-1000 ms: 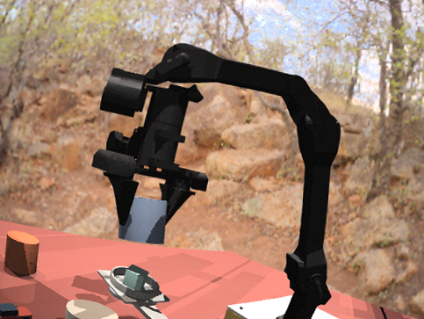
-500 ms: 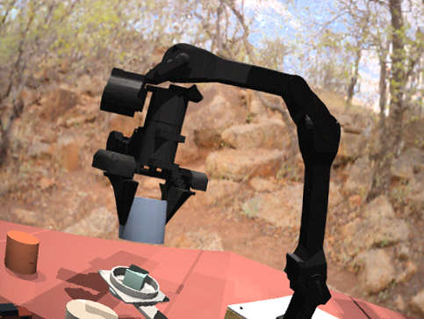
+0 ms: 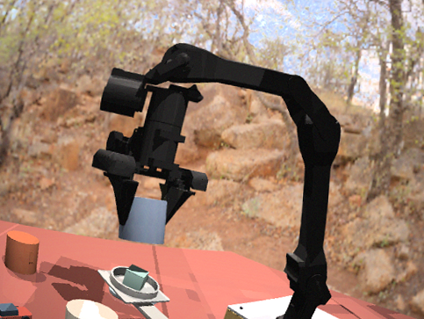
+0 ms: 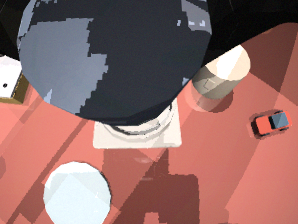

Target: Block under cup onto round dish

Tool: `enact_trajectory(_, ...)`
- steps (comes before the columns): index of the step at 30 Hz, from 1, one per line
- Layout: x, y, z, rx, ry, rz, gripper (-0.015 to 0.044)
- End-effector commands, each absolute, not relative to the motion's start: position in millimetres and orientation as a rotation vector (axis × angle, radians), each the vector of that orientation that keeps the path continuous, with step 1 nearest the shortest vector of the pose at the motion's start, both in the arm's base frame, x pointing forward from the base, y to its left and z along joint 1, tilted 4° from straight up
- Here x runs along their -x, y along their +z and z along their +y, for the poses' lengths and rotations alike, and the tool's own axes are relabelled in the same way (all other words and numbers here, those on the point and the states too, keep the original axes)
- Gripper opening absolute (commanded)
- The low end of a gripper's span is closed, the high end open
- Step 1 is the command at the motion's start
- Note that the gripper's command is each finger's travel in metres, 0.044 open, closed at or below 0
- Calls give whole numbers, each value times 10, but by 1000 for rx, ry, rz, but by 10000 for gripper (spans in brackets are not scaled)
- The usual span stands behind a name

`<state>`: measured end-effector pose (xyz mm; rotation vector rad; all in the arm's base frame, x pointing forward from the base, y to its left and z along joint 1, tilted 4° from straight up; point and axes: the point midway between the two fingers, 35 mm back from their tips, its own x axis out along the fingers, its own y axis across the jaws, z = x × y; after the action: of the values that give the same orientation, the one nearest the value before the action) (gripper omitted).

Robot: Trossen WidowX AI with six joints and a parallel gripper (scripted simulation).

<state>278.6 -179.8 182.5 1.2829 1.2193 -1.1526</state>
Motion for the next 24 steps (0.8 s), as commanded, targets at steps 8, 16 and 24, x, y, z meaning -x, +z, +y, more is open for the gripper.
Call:
enact_trajectory(8,-2741,1783,-1871,-1282,-1153,1218,0)
enact_trajectory(16,-2457,1580,-2224,-1270,-1153,1215,0)
enact_trajectory(24,-2186,1413,-2459,-1234,-1133,1226,0)
